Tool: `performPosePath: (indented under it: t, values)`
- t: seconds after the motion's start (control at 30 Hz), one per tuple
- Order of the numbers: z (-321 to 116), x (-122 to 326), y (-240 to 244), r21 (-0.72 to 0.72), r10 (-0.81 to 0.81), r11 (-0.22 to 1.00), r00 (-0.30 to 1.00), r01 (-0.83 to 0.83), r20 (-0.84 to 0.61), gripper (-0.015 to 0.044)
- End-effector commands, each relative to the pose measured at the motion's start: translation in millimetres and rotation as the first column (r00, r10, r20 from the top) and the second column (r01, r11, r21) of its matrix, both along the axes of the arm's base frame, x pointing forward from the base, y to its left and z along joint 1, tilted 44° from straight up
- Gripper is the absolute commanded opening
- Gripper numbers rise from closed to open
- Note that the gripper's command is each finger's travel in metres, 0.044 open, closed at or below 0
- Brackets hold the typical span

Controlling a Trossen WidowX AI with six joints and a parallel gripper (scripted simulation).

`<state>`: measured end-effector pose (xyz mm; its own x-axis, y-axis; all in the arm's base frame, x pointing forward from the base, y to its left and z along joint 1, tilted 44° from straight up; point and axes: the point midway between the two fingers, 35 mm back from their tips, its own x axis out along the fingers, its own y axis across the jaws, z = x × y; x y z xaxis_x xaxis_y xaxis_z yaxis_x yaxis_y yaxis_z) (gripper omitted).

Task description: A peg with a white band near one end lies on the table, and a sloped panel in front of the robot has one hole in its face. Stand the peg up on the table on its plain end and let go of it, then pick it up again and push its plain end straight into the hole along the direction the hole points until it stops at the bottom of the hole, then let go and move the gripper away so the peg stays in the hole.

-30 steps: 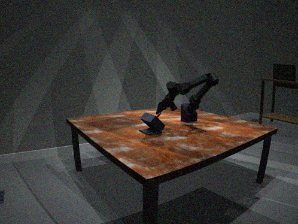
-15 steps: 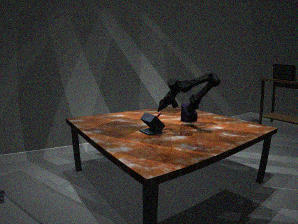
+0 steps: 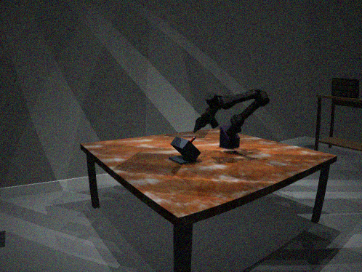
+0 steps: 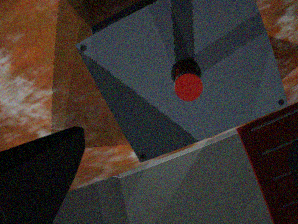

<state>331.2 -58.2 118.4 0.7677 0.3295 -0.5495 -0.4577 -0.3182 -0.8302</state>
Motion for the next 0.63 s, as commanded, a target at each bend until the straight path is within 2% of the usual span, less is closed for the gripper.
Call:
performPosePath:
  t: [0.0,0.6]
  values:
    - [4.0,-4.3,-1.7,-0.003,0.005,1.000,1.000,-0.005,0.005,0.0440]
    - [16.0,-24.0,-11.7,0.000,0.002,1.000,1.000,-0.002,0.005,0.0440]
